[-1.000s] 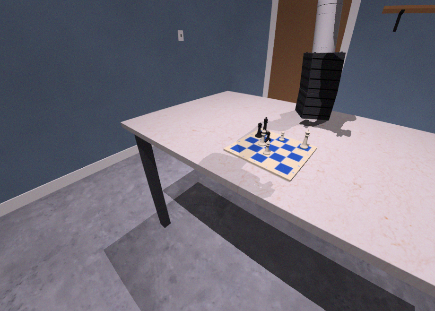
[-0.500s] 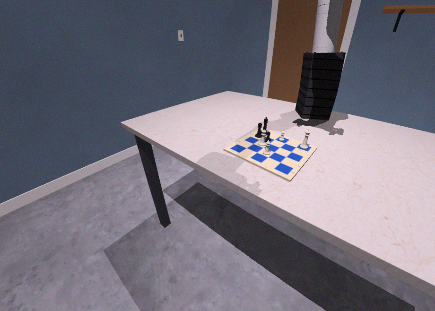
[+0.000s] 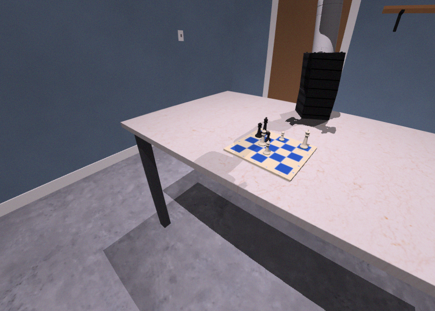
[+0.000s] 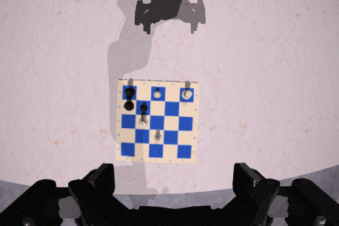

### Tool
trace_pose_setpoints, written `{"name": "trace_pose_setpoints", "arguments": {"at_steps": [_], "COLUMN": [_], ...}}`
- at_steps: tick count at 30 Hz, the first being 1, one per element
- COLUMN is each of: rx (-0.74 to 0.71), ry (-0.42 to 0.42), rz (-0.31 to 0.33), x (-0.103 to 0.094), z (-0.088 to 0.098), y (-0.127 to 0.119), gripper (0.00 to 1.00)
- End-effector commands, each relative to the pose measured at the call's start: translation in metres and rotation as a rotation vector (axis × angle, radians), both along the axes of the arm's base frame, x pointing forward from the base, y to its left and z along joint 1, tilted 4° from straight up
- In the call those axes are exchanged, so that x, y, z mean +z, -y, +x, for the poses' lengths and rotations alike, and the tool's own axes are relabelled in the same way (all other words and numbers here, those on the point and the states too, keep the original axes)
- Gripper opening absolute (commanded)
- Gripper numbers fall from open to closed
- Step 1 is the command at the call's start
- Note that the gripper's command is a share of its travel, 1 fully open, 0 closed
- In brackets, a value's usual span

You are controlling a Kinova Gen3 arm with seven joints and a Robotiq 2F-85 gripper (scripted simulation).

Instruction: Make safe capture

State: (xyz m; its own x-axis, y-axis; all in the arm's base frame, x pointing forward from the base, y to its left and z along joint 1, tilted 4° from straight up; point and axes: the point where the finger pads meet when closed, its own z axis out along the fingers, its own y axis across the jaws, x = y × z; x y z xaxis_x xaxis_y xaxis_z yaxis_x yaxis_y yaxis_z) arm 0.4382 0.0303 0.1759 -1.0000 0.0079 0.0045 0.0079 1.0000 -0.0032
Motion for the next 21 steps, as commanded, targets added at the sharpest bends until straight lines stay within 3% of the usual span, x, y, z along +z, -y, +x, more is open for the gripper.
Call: {"name": "trace_pose_setpoints", "arguments": {"at_steps": [1,7,8,21], "rx": [0.003,0.003,0.007,-0.037], "ry": [0.003,0.003,0.004,-0.013], "rz": [0.002,0.002,0.003,0.017], "x": [0.011,0.011,0.022,0.016], "z": [0.006,0.006,0.011,0.018], "y": [0.014,0.014,0.028,0.037], "gripper": [1.0,1.0,1.0,1.0]}}
